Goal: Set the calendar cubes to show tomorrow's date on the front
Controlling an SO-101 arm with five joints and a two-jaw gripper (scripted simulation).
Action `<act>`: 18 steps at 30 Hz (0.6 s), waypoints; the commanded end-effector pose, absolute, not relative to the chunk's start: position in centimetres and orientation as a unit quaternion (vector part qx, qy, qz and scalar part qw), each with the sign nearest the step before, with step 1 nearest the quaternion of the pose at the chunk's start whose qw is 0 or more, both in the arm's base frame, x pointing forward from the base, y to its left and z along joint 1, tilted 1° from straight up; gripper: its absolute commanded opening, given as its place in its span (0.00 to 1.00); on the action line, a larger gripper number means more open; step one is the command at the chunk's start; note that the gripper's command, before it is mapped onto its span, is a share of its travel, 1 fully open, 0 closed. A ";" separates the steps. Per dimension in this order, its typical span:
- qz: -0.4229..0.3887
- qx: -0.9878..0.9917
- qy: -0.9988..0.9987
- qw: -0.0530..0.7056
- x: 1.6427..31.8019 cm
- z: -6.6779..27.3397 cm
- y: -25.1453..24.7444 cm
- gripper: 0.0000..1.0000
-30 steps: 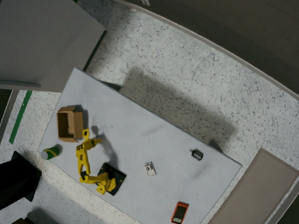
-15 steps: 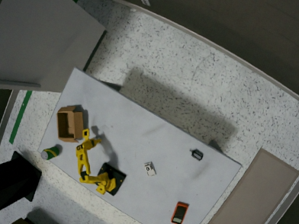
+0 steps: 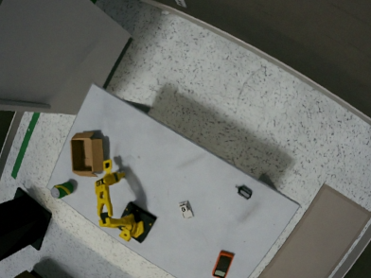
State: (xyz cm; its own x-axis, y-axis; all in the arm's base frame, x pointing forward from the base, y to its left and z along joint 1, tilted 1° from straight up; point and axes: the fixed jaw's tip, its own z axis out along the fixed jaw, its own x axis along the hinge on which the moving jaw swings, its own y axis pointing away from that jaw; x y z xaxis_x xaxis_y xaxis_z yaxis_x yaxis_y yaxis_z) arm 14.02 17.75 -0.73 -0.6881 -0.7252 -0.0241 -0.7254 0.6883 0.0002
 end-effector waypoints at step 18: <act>-0.003 -0.396 0.918 -0.006 13.9 -1.4 17.0 0.21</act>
